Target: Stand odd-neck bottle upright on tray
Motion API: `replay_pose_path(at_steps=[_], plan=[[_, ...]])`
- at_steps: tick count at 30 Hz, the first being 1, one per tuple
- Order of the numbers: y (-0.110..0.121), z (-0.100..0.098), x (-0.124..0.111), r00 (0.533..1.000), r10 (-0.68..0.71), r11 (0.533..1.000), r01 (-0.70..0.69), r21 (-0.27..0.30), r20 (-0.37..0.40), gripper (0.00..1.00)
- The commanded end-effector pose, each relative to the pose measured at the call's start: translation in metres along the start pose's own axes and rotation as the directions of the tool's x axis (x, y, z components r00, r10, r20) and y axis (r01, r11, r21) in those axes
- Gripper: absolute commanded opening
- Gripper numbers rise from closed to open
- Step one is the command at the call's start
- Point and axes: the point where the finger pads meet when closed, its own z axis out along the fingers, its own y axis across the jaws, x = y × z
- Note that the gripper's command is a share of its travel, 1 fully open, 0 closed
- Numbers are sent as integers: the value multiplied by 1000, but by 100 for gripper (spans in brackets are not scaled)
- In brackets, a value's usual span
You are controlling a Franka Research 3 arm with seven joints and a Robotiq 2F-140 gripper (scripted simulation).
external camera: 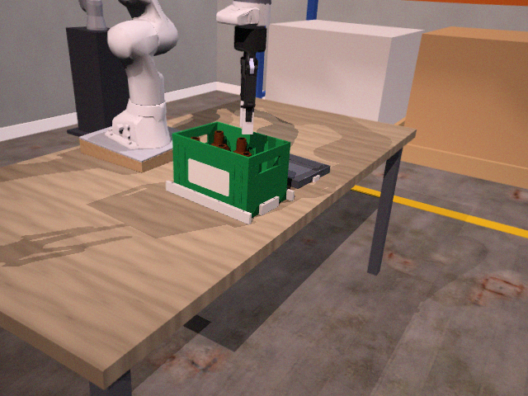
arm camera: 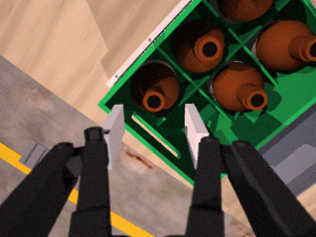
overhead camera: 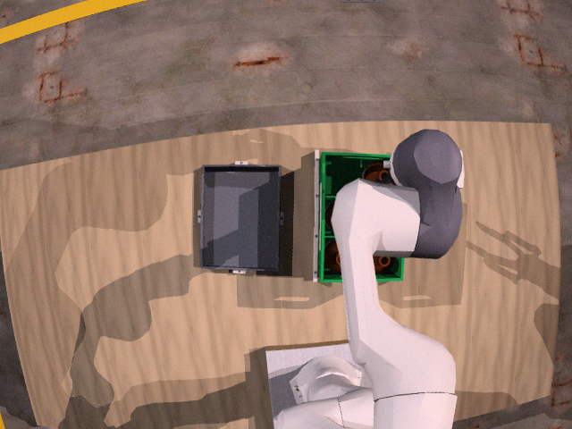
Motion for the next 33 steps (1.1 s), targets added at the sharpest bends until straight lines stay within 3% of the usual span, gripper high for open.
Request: replay_pose_path(at_steps=[1, 33], plan=[[-1, -1, -2, 1000, -5, 1000, 5, 1, 6, 44], [-1, 21, -3, 1000, -6, 1000, 6, 1, 6, 44]])
